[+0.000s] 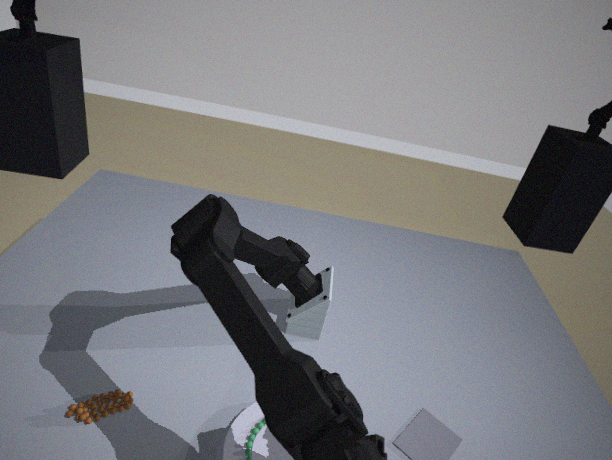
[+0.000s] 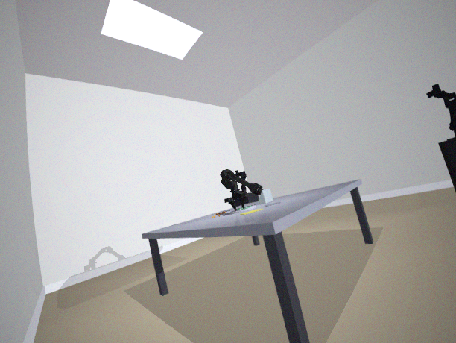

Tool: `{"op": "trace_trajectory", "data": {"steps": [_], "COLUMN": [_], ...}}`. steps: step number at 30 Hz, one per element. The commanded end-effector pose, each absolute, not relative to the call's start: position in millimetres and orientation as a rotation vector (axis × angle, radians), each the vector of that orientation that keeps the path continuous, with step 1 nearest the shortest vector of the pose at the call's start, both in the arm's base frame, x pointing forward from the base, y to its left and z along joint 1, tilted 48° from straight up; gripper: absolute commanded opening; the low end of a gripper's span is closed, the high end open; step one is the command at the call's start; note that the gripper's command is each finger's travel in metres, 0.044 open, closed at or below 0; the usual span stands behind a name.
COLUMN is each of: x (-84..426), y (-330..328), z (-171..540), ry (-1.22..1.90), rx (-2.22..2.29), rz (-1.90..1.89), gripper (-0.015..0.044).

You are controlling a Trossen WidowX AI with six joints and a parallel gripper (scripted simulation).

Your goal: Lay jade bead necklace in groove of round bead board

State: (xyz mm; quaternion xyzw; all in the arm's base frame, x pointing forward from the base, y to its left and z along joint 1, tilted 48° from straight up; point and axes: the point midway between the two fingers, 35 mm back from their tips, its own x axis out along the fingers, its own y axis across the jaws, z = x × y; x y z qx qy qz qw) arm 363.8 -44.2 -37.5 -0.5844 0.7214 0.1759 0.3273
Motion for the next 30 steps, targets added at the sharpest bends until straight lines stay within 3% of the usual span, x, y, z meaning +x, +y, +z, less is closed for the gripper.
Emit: {"op": "trace_trajectory", "data": {"steps": [1, 2, 21, 30], "x": [364.7, 363.5, 363.9, 362.4], "y": [-40.2, -43.7, -40.5, -22.9], "z": [-34.9, -36.9, -34.0, -5.2], "ry": [1.886, 1.891, 1.886, 1.862], "rx": [-1.537, -1.532, -1.538, -1.358], "rz": [0.461, 0.462, 0.461, 0.198], "gripper": [0.042, 0.044, 0.044, 0.0204]}}
